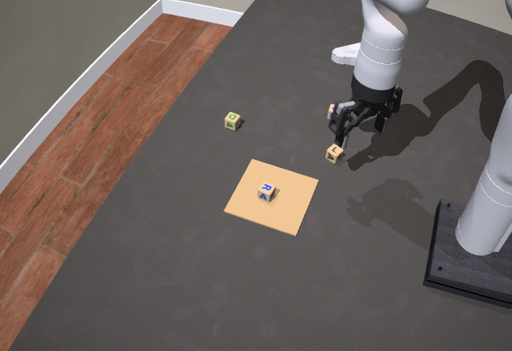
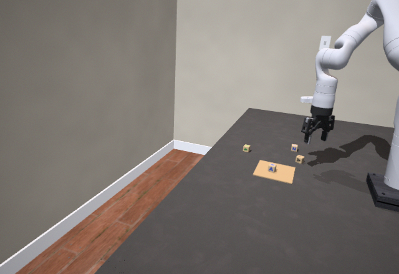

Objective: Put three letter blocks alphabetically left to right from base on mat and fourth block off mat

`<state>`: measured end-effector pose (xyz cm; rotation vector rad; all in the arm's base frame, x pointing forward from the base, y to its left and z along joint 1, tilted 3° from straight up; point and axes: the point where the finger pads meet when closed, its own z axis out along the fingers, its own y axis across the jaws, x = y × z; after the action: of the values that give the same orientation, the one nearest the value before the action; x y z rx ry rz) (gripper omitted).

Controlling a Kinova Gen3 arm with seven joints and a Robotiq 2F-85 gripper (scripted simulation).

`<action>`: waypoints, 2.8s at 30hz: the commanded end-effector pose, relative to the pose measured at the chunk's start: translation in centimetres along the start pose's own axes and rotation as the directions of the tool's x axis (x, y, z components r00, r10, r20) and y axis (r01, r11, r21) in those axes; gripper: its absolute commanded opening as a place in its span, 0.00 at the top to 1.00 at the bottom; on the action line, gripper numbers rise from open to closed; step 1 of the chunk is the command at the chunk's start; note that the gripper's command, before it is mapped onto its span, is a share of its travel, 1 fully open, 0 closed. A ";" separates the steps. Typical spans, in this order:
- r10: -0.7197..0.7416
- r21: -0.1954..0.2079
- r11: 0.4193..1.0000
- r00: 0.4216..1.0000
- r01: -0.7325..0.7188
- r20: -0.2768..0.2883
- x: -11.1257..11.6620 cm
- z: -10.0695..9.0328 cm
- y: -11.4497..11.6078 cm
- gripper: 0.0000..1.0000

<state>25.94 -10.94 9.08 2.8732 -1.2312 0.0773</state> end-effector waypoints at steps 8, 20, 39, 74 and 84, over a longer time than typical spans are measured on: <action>0.002 0.000 1.000 1.000 -0.002 -0.001 0.1 0.0 0.0 0.00; 0.002 0.000 1.000 1.000 -0.002 -0.001 0.1 0.0 0.0 0.00; 0.002 0.000 1.000 1.000 -0.002 -0.001 0.1 0.0 0.0 0.00; -0.001 0.007 1.000 1.000 0.001 -0.008 16.6 -0.4 -13.0 0.00; 0.002 0.000 1.000 1.000 -0.002 -0.001 17.8 -0.1 -14.1 0.00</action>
<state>48.25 -14.51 10.27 2.8662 -1.2405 0.0807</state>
